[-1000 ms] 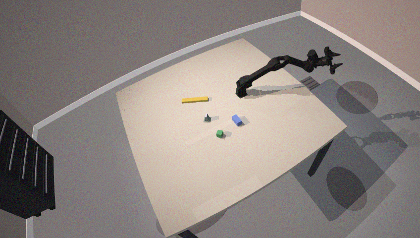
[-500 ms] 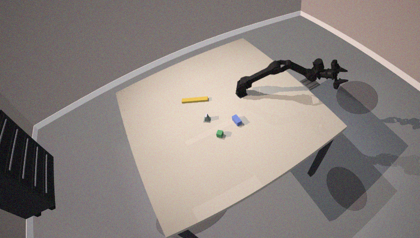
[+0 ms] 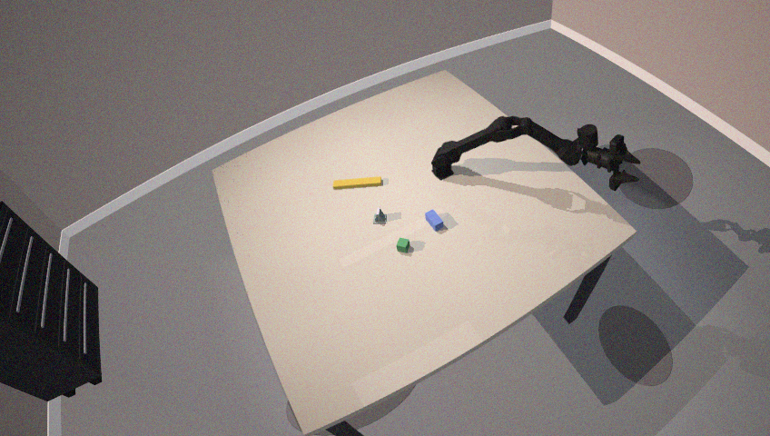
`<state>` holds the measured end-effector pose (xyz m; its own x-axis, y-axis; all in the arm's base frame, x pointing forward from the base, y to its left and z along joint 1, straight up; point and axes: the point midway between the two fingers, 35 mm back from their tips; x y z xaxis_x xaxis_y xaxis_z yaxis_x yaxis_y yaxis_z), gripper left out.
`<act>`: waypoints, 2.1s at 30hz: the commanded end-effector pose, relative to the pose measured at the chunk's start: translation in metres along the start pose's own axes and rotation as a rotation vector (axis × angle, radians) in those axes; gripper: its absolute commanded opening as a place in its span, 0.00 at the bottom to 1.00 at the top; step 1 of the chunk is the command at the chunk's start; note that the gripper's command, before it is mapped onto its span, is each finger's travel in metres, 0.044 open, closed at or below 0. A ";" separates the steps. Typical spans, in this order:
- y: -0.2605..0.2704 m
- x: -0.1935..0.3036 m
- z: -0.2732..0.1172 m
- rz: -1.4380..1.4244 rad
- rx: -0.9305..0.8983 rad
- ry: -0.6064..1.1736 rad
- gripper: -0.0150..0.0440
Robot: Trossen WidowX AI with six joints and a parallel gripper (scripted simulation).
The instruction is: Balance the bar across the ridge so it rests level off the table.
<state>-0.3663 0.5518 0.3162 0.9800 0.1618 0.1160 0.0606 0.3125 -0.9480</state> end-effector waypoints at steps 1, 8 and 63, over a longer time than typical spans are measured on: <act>0.010 0.031 0.011 0.009 -0.033 0.032 0.79; 0.030 0.094 0.026 0.022 -0.098 0.104 0.79; 0.138 0.549 -0.097 0.310 -0.573 0.797 0.79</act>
<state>0.1772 0.6039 0.2231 0.8252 -0.5399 -0.1663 -0.2995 -0.1686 -0.9391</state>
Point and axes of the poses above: the point midway between the two fingers, 35 mm back from their tips, its own z axis out along the fingers, its own y axis across the jaws, x = y × z, and after that the axes turned 11 degrees about -z, right-handed
